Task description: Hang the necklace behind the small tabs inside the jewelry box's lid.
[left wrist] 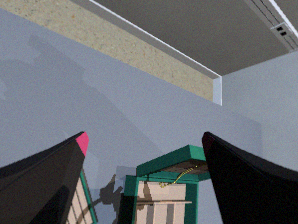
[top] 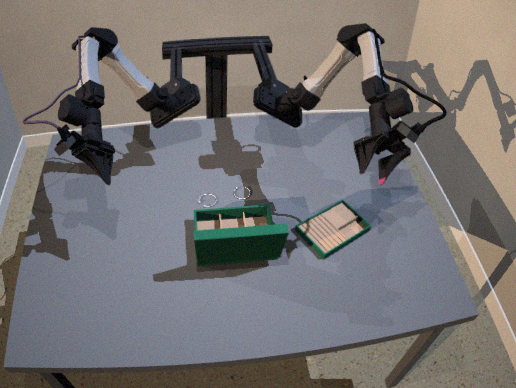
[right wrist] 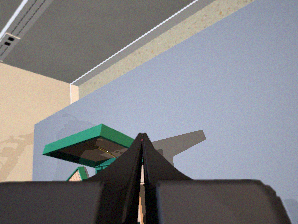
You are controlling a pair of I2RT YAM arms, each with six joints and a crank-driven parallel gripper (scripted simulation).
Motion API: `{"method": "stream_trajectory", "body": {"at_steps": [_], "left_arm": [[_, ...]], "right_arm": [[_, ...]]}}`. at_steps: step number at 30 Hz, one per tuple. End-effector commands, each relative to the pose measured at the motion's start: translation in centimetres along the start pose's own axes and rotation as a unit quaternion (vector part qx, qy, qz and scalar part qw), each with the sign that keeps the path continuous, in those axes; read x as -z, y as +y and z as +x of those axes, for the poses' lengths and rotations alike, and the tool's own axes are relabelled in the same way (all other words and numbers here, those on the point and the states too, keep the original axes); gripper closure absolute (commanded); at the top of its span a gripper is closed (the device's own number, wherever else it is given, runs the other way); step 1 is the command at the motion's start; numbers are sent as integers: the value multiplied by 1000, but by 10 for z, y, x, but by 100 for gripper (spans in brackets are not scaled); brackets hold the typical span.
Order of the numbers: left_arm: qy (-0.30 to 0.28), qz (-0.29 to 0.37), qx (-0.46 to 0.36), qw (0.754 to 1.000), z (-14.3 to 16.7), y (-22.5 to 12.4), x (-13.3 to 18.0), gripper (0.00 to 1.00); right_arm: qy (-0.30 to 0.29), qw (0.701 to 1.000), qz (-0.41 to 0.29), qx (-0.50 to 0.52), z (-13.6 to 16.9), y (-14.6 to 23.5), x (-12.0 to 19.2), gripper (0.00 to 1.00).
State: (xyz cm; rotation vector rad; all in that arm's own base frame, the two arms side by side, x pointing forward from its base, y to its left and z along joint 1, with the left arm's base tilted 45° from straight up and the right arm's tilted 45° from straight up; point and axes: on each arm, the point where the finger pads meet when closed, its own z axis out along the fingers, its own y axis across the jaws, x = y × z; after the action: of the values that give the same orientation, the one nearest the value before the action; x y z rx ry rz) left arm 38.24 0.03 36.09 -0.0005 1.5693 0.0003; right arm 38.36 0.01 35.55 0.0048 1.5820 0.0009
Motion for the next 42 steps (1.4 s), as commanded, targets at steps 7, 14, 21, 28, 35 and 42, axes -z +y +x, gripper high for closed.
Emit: {"method": "stream_trajectory", "body": {"at_steps": [7,14,21,28,35,42], "left_arm": [[-15,4,1,1000,-14,-4,1,0],[-8,6,2,1000,-8,-5,-1,0],[-8,6,2,1000,-8,-5,0,0],[-16,7,2,1000,-12,-6,0,0],[-17,5,2,1000,-12,-5,1,0],[-17,5,2,1000,-12,-4,1,0]], "right_arm": [[-20,1000,-8,3,-23,2,8,100],[-34,999,-4,5,-29,0,2,100],[-15,1000,-4,6,-9,0,0,100],[-26,1000,-2,6,-19,0,0,100],[-16,1000,1,6,-8,-1,-1,100],[-30,1000,0,6,-19,0,6,100]]}}
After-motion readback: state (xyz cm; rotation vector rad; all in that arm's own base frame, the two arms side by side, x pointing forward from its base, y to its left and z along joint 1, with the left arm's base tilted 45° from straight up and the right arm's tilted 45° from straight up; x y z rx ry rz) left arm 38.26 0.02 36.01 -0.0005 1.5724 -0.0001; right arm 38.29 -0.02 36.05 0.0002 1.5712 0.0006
